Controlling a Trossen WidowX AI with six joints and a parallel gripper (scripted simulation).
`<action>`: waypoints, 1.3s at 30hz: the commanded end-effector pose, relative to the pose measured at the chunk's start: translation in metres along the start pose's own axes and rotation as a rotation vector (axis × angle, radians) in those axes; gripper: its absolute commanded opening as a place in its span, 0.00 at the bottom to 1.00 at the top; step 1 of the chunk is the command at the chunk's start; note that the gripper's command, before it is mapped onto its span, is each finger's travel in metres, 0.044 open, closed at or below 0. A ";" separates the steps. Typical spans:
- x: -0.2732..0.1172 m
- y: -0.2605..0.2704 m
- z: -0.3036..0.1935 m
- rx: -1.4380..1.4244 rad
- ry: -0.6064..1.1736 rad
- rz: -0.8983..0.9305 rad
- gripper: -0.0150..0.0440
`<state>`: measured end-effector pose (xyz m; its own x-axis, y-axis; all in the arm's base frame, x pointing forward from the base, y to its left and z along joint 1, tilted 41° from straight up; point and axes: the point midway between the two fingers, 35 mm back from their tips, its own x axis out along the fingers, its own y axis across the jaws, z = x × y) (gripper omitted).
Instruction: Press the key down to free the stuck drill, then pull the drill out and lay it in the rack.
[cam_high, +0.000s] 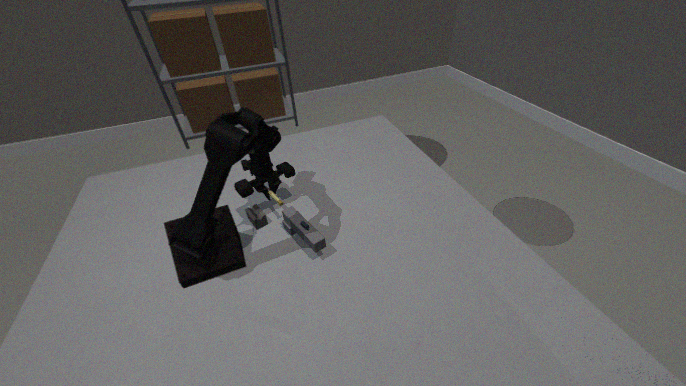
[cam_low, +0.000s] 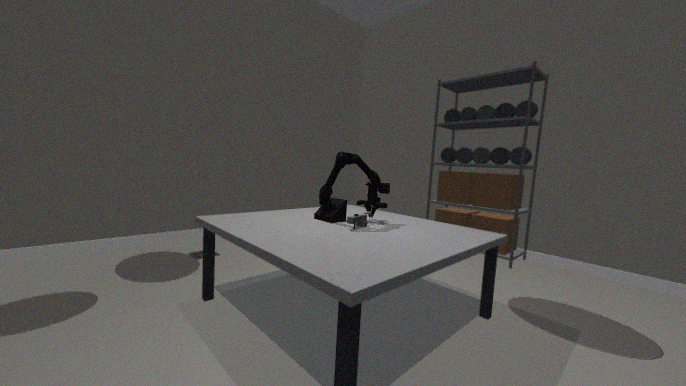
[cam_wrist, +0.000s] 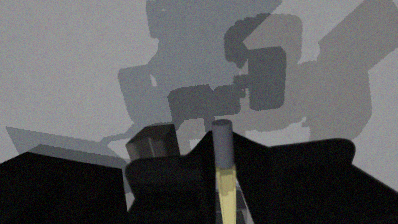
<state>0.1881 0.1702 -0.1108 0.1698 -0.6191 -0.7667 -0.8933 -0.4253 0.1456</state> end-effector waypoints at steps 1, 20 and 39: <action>-0.003 -0.001 0.000 0.004 -0.005 -0.003 0.25; -0.009 0.001 -0.001 0.004 -0.005 -0.003 0.25; -0.014 0.002 -0.001 0.004 -0.005 -0.003 0.25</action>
<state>0.1842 0.1740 -0.1002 0.1693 -0.6198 -0.7663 -0.8930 -0.4254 0.1469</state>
